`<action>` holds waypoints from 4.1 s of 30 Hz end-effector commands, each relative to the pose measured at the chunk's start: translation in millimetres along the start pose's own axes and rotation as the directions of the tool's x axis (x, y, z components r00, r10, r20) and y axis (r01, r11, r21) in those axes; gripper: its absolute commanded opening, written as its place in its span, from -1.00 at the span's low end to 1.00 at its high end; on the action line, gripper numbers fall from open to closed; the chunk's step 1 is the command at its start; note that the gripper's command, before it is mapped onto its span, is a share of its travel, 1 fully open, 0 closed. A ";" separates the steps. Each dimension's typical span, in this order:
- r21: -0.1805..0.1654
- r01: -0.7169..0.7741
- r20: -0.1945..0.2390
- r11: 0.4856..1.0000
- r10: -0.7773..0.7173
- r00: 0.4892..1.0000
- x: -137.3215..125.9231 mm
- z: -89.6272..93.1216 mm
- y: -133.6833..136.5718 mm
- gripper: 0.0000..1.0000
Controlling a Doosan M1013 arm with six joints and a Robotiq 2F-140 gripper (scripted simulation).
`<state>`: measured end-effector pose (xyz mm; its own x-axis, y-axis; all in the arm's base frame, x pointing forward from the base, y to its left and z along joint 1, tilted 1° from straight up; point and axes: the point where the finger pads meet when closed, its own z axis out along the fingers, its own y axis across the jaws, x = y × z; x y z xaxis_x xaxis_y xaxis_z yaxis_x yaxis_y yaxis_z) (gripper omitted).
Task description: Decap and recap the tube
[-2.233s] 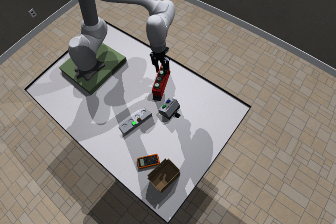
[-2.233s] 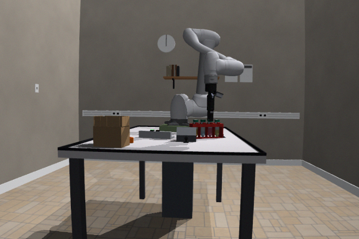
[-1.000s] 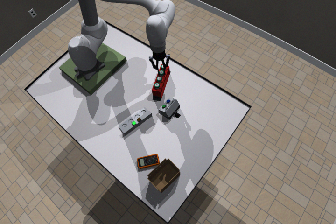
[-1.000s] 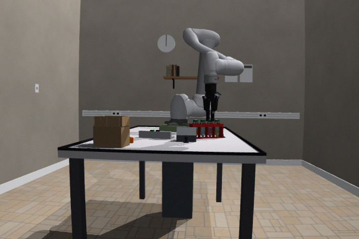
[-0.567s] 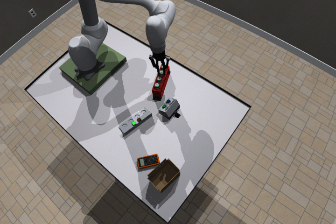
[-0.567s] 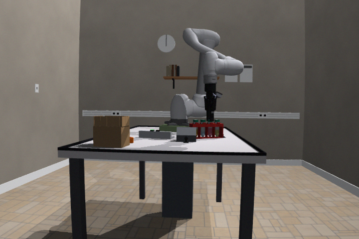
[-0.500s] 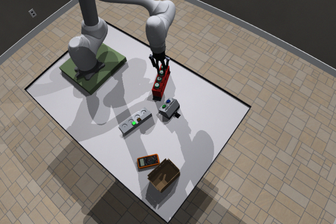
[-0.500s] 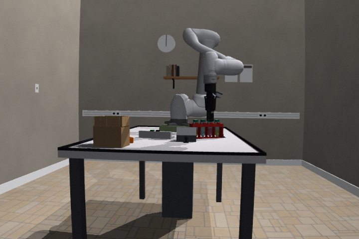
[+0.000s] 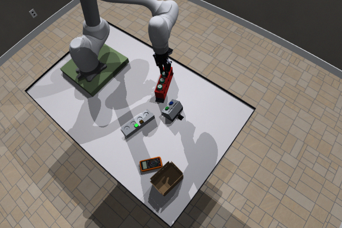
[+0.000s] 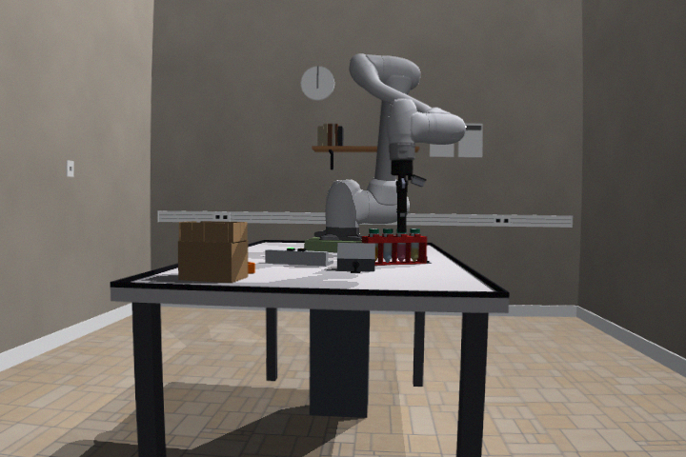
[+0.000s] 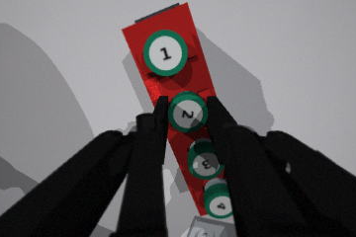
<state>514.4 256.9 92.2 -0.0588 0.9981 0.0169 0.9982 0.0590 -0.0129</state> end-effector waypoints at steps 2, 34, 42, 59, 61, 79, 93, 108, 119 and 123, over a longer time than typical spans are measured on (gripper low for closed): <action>-0.003 -0.034 0.009 0.999 0.034 0.999 0.3 -0.6 0.3 -0.41; 0.003 0.634 0.009 0.774 -0.634 0.773 0.3 -0.4 0.3 -0.18; 0.004 0.683 0.009 0.730 -0.683 0.730 0.3 -0.4 0.3 -0.18; 0.004 0.658 0.009 0.753 -0.658 0.753 0.3 -0.3 0.3 -0.41; 0.003 0.607 0.009 0.795 -0.607 0.795 0.3 -0.3 0.3 -0.41; -0.002 0.118 0.009 0.993 -0.118 0.993 0.3 -0.3 0.3 -0.41; -0.003 -0.034 0.009 0.999 0.034 0.999 0.2 0.8 0.3 -0.18; -0.002 0.126 0.009 0.992 -0.126 0.992 0.3 -0.2 0.3 -0.18; 0.002 0.537 0.009 0.844 -0.537 0.844 0.3 -0.2 0.3 -0.18; 0.003 0.602 0.009 0.798 -0.602 0.798 0.3 -0.2 0.2 -0.18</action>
<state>514.5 257.1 91.9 -0.5482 0.8363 -0.0091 0.8364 0.5481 -0.0074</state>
